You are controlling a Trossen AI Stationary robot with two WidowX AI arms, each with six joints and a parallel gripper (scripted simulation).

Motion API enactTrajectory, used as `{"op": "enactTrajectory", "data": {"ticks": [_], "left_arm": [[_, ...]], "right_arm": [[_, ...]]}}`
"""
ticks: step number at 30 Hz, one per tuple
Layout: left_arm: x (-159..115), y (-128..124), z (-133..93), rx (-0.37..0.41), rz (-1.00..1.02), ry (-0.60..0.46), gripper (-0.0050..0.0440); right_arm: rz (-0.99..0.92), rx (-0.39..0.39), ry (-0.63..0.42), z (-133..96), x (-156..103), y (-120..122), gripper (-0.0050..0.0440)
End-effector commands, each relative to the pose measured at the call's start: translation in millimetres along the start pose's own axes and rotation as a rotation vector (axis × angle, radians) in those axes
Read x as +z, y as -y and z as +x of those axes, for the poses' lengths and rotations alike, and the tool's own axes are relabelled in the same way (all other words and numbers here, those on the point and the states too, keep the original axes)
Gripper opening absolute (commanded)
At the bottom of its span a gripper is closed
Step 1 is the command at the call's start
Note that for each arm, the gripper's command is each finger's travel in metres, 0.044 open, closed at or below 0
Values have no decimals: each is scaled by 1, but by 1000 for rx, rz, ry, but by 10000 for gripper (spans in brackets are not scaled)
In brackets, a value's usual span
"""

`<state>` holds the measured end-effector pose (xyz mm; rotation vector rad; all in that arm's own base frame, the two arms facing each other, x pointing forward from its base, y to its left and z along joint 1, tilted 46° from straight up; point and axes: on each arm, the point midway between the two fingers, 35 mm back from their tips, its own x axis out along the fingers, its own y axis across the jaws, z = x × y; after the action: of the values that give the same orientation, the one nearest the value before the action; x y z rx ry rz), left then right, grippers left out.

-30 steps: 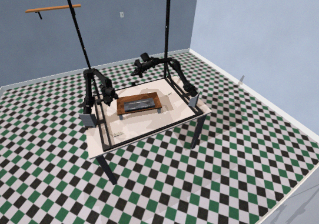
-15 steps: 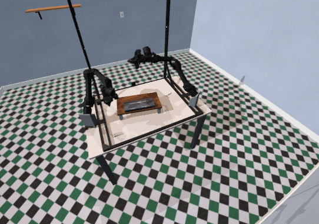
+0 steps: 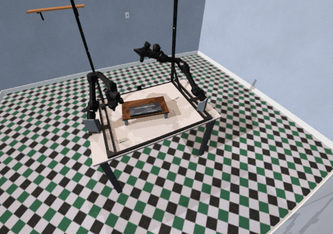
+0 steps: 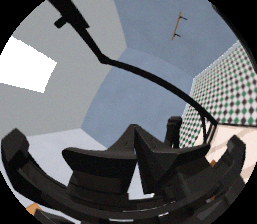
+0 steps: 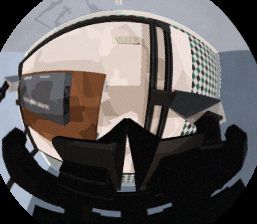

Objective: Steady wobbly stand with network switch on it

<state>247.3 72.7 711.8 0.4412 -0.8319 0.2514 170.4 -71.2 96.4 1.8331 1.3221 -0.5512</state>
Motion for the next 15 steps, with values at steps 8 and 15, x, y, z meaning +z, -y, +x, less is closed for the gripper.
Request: {"op": "enactTrajectory", "data": {"ticks": [8,15], "left_arm": [[76,-21,-6,94,-1,219,0],[155,-39,-34,188,-21,480,0]], "right_arm": [[0,0,0,0,0,0,0],[0,0,0,0,0,0,0]]}}
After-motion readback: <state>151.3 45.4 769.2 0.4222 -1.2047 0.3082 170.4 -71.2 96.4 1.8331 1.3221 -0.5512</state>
